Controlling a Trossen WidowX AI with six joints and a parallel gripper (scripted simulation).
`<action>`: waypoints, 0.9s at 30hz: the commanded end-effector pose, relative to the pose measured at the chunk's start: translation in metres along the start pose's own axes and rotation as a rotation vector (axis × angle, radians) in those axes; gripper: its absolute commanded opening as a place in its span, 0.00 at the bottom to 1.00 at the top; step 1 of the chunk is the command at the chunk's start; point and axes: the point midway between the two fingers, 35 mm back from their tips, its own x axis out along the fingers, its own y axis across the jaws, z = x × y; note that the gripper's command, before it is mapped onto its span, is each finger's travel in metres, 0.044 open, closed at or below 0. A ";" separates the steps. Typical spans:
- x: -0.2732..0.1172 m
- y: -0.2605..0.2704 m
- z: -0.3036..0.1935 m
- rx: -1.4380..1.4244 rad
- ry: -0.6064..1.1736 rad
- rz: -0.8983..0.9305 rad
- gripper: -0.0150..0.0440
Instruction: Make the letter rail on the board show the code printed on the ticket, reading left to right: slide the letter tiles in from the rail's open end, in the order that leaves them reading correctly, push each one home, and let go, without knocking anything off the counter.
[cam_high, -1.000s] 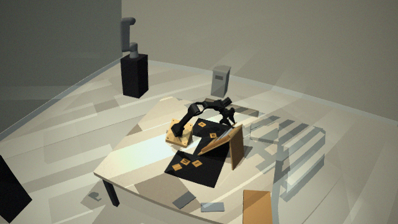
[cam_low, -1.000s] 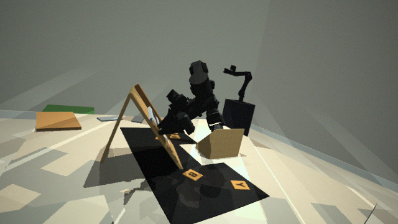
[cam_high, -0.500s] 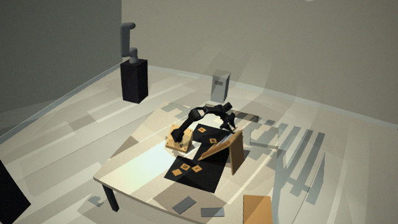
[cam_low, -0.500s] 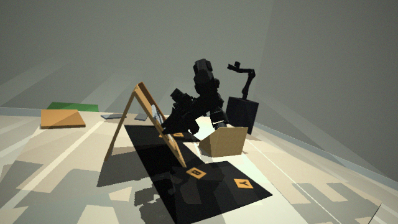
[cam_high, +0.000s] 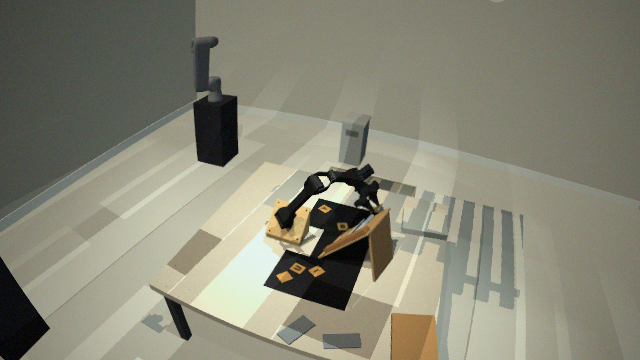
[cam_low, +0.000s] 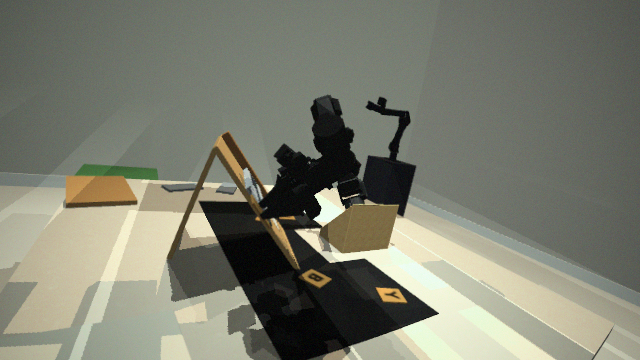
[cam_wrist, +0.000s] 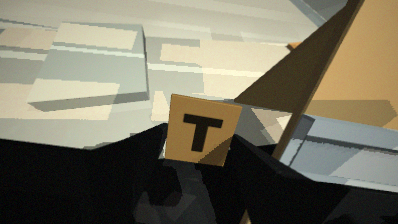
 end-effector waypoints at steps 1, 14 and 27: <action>0.001 0.002 -0.002 -0.001 -0.001 -0.004 0.25; 0.003 0.005 -0.004 -0.001 -0.001 -0.004 0.25; 0.002 0.000 -0.002 -0.001 -0.001 -0.005 0.25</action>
